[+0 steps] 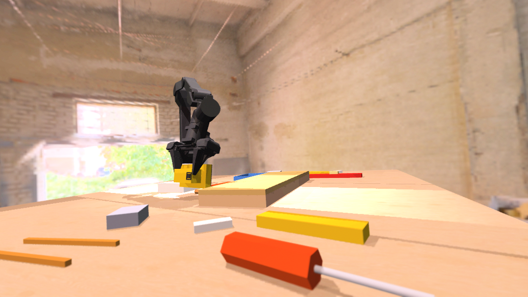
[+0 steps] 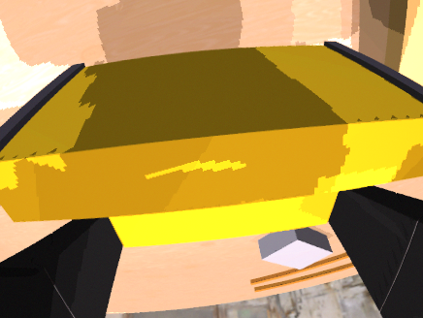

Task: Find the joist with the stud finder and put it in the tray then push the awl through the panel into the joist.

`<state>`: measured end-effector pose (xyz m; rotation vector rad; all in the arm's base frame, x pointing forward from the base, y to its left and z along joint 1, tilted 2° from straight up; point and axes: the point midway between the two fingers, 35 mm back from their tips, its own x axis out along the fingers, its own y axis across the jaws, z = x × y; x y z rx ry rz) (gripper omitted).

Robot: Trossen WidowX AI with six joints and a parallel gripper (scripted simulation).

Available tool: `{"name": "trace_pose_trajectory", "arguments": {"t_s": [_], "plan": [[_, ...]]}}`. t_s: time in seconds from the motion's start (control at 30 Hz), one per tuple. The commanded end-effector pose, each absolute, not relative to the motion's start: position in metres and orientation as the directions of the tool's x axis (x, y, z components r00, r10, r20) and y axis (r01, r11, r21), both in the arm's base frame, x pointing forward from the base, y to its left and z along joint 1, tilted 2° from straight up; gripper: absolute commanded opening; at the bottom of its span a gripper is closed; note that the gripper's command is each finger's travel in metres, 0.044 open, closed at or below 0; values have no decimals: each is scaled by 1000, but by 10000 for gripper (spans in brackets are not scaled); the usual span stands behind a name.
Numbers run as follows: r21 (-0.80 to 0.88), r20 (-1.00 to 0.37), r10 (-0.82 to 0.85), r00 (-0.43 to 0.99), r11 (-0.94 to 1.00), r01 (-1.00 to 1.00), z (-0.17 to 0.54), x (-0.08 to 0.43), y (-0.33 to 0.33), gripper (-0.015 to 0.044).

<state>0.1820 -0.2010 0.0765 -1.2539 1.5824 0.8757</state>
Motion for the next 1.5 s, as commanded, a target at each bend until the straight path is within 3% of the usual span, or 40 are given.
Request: {"name": "trace_pose_trajectory", "arguments": {"t_s": [0.0,1.47], "plan": [[-18,-930,-360,-71,237,-971,79,183,-202,0],[-17,-766,-627,-143,242,-970,74,185,-194,0]]}}
